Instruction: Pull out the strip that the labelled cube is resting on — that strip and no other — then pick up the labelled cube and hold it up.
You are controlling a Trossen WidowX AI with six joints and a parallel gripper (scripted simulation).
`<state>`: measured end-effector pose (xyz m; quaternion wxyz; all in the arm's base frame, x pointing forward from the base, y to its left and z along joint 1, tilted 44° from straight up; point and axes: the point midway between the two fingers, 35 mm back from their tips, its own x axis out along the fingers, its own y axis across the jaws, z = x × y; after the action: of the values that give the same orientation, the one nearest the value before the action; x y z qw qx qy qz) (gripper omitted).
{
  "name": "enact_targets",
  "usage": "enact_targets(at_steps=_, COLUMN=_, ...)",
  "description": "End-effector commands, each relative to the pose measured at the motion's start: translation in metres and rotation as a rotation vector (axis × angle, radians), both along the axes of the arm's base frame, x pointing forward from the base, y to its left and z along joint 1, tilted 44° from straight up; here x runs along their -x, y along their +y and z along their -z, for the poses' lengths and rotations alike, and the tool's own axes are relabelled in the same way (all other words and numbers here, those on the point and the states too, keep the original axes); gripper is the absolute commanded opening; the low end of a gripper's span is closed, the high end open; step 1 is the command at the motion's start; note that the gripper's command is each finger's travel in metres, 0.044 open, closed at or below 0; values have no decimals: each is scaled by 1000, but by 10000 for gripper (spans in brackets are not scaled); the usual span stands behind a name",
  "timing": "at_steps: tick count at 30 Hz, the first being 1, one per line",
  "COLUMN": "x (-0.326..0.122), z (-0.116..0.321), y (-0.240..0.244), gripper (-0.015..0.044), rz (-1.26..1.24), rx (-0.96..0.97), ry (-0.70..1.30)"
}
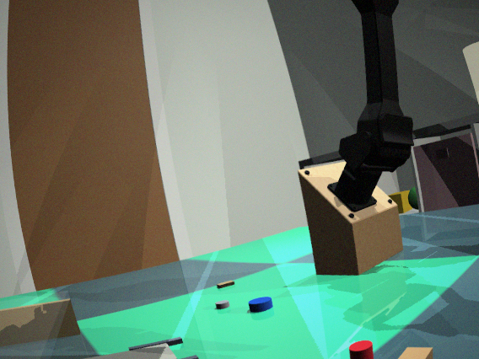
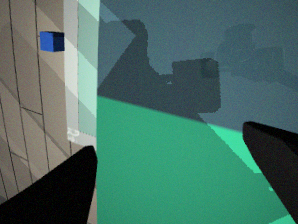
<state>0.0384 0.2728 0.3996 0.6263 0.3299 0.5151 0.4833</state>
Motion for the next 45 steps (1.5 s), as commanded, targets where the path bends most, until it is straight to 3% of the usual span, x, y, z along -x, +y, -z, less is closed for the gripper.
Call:
enact_targets(at_steps=1, x=-2, z=1, y=1, gripper=400, rz=4, rx=1, ry=-2)
enact_targets(at_steps=7, x=-76, z=37, y=12, gripper=400, rz=146, rx=40, ry=-69)
enact_targets(at_steps=13, x=-163, z=84, y=-7, gripper=400, rz=302, rx=93, ry=-127)
enact_targets(at_steps=25, x=-290, z=188, y=-135, gripper=400, rz=584, rx=195, ry=-214)
enact_targets(at_steps=32, x=-307, z=248, y=-237, gripper=400, rz=737, rx=238, ry=-270)
enact_targets(at_steps=39, x=-280, z=299, y=-330, gripper=400, rz=900, rx=278, ry=-336)
enact_targets(at_steps=45, x=-270, z=308, y=-346, gripper=400, rz=937, rx=287, ry=-351)
